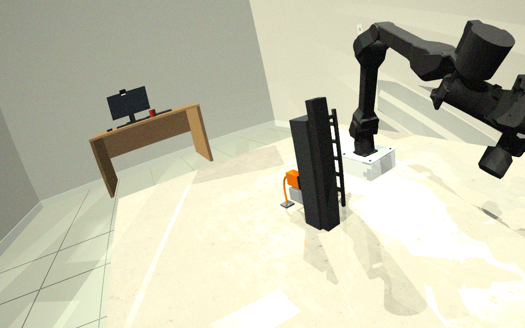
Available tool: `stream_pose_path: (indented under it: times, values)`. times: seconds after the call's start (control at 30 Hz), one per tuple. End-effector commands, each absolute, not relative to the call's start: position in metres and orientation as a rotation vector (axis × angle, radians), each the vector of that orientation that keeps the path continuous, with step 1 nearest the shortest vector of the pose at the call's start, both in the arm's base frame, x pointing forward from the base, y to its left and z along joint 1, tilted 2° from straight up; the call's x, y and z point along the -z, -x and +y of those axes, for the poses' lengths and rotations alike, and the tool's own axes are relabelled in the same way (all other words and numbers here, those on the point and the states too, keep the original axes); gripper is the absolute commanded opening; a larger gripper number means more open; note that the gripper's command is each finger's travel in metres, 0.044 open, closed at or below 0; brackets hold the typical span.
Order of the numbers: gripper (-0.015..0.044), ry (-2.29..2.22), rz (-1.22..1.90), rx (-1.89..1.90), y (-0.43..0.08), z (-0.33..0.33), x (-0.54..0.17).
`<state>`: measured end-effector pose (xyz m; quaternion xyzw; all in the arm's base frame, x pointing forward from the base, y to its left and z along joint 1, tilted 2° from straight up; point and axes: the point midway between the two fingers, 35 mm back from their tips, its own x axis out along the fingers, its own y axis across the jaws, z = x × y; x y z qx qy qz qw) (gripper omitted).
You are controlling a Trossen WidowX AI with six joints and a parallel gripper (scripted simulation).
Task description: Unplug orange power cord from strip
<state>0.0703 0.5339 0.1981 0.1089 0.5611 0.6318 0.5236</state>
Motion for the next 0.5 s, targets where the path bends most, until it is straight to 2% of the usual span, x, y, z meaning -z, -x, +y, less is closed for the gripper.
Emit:
stream_pose_path:
  times: [0.0,0.47]
  values:
    - [0.016,-0.336,1.313,-1.366,-0.126,0.518,-0.198]
    - [0.016,-0.59,1.152,-0.885,-0.302,0.422,-0.207]
